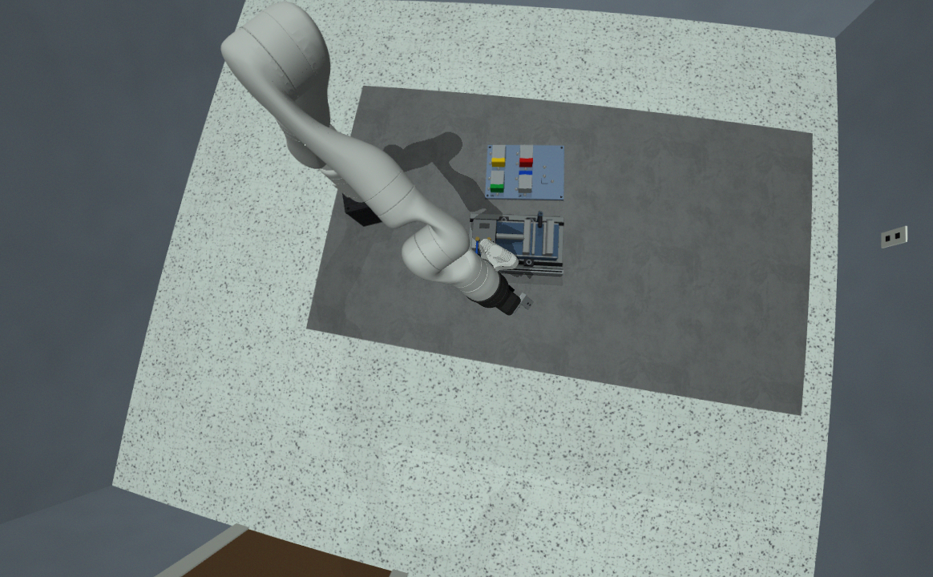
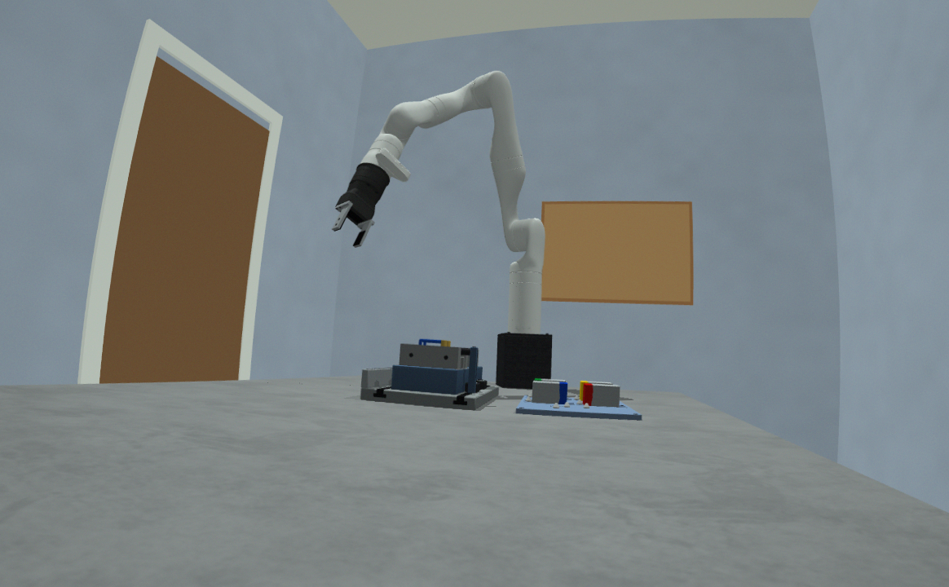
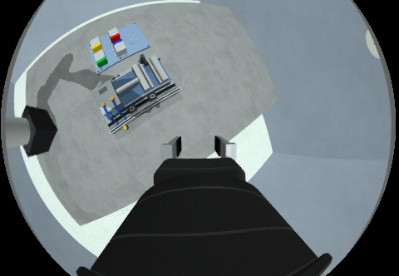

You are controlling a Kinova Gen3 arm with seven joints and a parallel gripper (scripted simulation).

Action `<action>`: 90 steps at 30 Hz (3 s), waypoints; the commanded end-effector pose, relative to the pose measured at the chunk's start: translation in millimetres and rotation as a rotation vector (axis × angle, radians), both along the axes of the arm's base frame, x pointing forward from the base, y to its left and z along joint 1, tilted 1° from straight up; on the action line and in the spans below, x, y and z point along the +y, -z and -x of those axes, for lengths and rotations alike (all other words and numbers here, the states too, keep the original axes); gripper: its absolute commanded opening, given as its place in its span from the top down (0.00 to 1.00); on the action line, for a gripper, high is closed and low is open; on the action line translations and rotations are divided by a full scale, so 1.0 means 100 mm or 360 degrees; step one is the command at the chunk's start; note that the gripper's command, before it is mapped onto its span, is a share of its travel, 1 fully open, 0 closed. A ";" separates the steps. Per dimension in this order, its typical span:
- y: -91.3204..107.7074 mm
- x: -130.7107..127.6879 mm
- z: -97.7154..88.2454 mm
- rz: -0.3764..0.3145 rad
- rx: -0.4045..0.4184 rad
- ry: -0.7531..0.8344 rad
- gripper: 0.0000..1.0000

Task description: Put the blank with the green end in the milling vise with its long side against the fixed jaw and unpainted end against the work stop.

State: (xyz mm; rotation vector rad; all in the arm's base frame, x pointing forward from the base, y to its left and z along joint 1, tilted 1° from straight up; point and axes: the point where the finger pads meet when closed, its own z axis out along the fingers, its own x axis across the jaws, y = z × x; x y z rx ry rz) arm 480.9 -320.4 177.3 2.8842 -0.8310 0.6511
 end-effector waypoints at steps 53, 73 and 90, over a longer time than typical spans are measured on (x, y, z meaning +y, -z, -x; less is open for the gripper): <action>-0.01 0.71 0.08 -0.0046 0.0437 -0.0568 0.00; -0.03 1.07 0.15 -0.0069 0.0645 -0.0840 0.00; -0.01 1.52 0.19 -0.0077 0.0689 -0.0886 0.00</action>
